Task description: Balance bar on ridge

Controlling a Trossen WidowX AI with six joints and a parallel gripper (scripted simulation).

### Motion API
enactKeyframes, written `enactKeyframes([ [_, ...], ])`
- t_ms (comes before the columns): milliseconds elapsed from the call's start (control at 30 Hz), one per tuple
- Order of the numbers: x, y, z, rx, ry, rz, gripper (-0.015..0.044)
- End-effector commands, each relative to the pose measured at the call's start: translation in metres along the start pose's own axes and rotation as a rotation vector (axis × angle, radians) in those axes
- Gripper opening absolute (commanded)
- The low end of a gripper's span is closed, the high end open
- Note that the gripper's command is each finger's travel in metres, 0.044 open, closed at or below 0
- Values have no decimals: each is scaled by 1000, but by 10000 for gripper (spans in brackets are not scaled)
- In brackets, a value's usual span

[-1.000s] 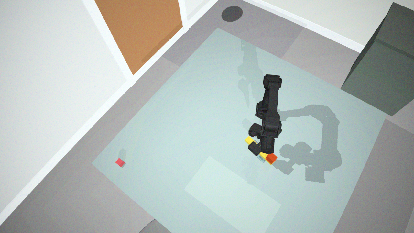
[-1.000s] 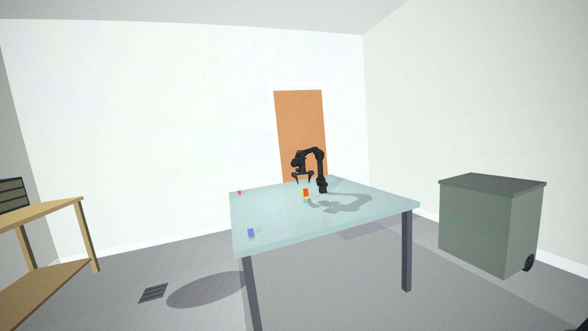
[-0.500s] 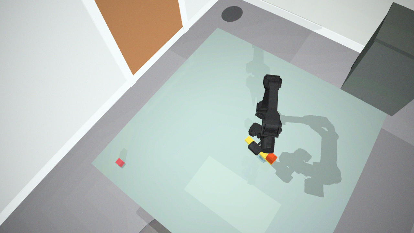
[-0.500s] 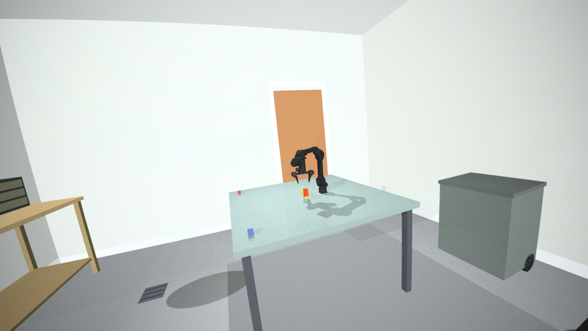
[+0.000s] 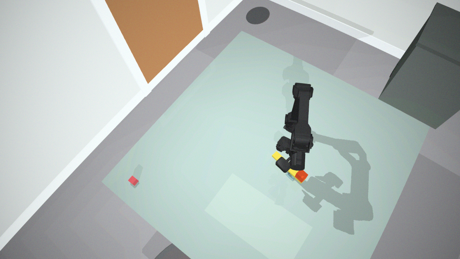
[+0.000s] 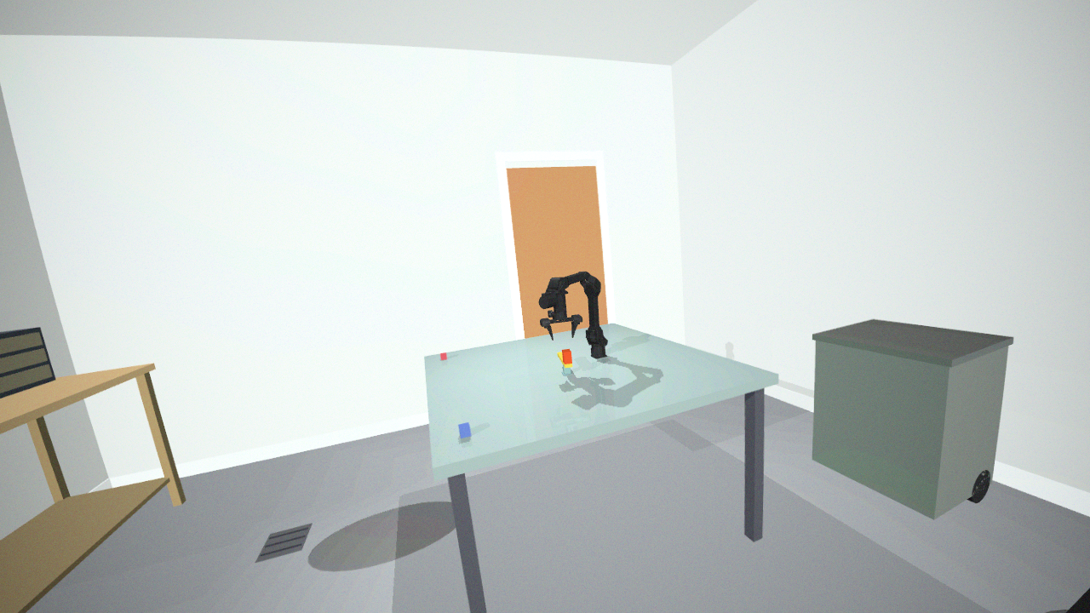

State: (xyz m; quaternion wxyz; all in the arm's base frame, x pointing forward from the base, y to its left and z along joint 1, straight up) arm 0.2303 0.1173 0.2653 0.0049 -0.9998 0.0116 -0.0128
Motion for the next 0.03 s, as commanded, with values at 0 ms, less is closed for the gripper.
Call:
enactKeyframes([
  [0,0,0,0,-1,0,0,440],
])
Point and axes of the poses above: the point midway between the two fingers, 35 mm back from their tips, its own z axis out along the fingers, its own x axis across the jaws, y = z × x, the point moved 7 cm from there along -z, back along the fingers, and after that the axes turned 10 degrees about -z, right-handed, at the moved point
